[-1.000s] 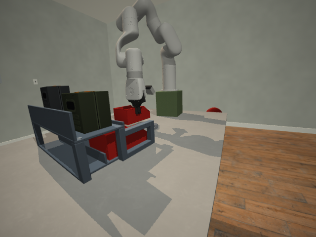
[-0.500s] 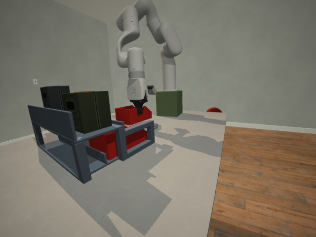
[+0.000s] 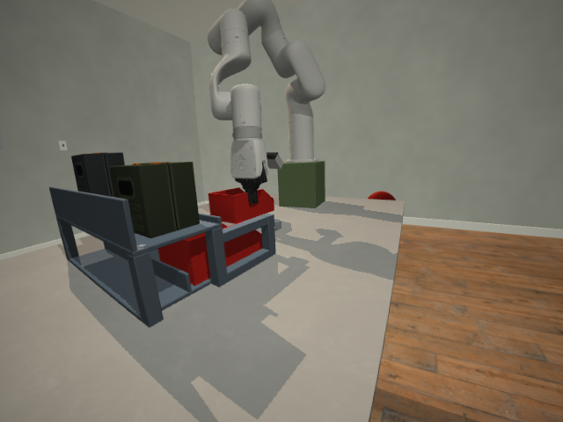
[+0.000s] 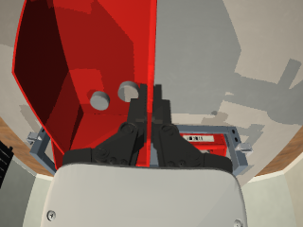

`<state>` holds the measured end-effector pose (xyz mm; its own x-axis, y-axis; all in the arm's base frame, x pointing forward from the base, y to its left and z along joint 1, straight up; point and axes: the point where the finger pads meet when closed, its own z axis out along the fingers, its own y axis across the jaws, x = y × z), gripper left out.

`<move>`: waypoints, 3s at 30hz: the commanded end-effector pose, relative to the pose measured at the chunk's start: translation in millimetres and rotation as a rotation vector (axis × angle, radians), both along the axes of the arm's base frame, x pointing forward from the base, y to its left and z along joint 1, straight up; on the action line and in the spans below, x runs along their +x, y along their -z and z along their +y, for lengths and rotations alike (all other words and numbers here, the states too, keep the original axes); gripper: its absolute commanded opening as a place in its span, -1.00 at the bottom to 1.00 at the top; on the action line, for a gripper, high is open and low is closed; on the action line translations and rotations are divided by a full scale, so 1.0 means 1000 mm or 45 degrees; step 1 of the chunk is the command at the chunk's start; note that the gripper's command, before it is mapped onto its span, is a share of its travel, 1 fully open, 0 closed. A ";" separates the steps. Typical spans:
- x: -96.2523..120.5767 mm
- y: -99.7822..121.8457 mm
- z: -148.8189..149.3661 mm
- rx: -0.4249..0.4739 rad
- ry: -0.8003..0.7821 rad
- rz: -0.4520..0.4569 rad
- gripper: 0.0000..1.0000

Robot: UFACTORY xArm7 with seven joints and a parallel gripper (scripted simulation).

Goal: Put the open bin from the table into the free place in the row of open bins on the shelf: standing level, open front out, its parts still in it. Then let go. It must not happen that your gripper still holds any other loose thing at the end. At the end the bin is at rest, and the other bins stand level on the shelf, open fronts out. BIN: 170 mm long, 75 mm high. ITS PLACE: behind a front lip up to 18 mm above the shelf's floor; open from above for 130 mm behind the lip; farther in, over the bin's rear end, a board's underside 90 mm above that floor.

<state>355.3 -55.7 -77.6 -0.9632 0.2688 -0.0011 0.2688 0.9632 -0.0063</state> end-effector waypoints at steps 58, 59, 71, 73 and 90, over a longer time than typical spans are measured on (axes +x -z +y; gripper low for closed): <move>0.004 0.001 0.027 0.000 -0.002 -0.004 -1.00; 0.004 0.001 0.027 0.000 -0.002 -0.004 -1.00; 0.019 0.000 0.022 0.000 -0.002 -0.004 -1.00; 0.019 0.000 0.022 0.000 -0.002 -0.004 -1.00; 0.040 0.000 0.015 0.000 -0.002 -0.004 -1.00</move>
